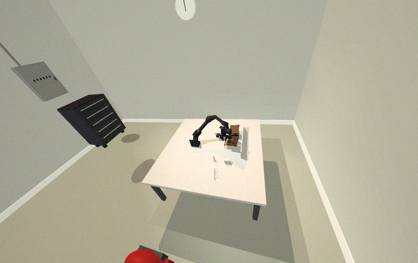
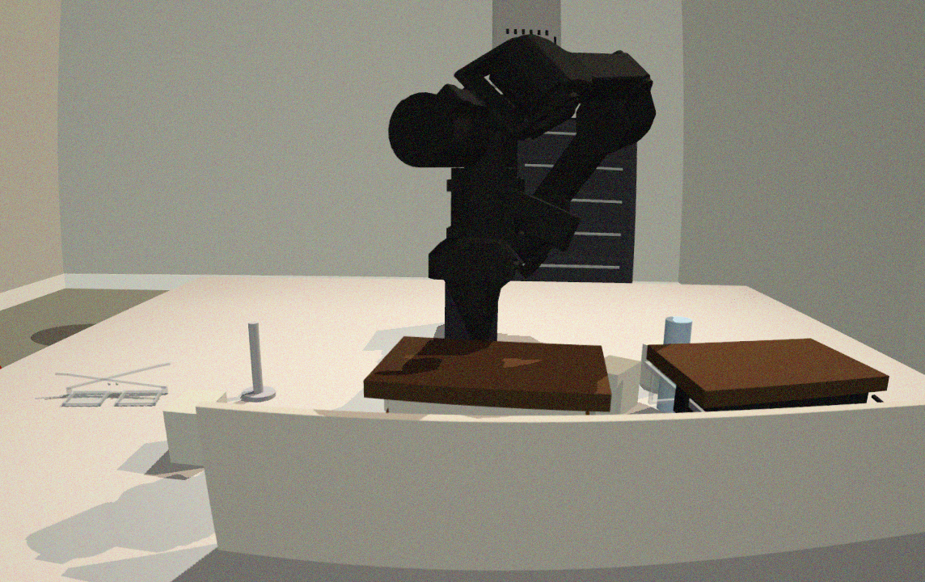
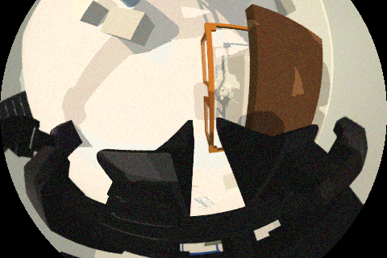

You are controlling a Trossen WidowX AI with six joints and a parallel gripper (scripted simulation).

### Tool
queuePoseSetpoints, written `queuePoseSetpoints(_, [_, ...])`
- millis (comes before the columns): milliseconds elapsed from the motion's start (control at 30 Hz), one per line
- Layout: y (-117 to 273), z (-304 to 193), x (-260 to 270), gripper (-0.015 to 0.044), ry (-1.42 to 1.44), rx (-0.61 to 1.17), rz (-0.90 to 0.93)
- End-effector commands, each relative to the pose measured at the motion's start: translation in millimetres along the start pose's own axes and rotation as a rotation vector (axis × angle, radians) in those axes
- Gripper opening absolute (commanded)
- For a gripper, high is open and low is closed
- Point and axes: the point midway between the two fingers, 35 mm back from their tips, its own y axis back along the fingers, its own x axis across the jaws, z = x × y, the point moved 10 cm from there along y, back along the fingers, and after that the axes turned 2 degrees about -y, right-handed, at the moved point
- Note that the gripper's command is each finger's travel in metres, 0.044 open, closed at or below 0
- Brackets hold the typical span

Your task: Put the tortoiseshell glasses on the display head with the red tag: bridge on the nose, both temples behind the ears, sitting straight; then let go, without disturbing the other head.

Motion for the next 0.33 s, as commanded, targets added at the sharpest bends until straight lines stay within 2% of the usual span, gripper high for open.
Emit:
queuePoseSetpoints(0, [5,-1,17,0.0107,0.001,0.004,0.001])
queuePoseSetpoints(300, [16,-3,48,0.0107,-0.001,0.004,0.002])
